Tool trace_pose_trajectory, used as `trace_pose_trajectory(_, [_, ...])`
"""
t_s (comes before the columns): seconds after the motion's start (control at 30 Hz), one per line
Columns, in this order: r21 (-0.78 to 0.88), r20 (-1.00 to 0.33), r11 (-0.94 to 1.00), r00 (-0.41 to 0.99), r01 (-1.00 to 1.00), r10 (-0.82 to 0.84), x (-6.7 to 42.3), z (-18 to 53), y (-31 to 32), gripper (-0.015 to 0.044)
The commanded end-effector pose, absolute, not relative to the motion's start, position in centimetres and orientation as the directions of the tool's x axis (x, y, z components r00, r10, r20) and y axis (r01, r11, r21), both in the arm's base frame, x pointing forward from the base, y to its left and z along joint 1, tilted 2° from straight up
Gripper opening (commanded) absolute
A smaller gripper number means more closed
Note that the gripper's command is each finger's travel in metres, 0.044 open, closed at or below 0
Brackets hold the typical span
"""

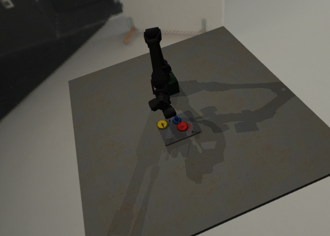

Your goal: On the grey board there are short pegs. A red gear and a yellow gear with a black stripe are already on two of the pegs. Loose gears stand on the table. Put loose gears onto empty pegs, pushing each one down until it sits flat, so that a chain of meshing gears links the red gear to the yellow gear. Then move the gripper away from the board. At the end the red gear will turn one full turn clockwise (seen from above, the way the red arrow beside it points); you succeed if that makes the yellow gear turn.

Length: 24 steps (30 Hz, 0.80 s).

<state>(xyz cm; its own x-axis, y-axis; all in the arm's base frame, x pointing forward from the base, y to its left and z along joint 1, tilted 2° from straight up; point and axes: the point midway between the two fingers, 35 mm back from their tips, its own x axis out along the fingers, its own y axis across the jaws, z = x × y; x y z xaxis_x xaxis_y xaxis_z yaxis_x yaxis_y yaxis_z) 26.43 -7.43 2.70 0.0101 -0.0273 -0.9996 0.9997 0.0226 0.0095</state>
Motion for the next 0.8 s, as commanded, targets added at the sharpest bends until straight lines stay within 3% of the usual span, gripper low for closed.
trace_pose_trajectory(0.0, [0.015,-0.999,-0.102,0.011,0.995,-0.031,26.43,2.71,-7.50,0.0000])
trace_pose_trajectory(0.3, [0.021,-0.999,-0.336,0.011,0.941,-0.031,26.41,2.71,-7.50,0.0000])
trace_pose_trajectory(0.77, [0.020,-0.999,-0.296,0.011,0.955,-0.031,26.44,2.41,-7.49,0.0000])
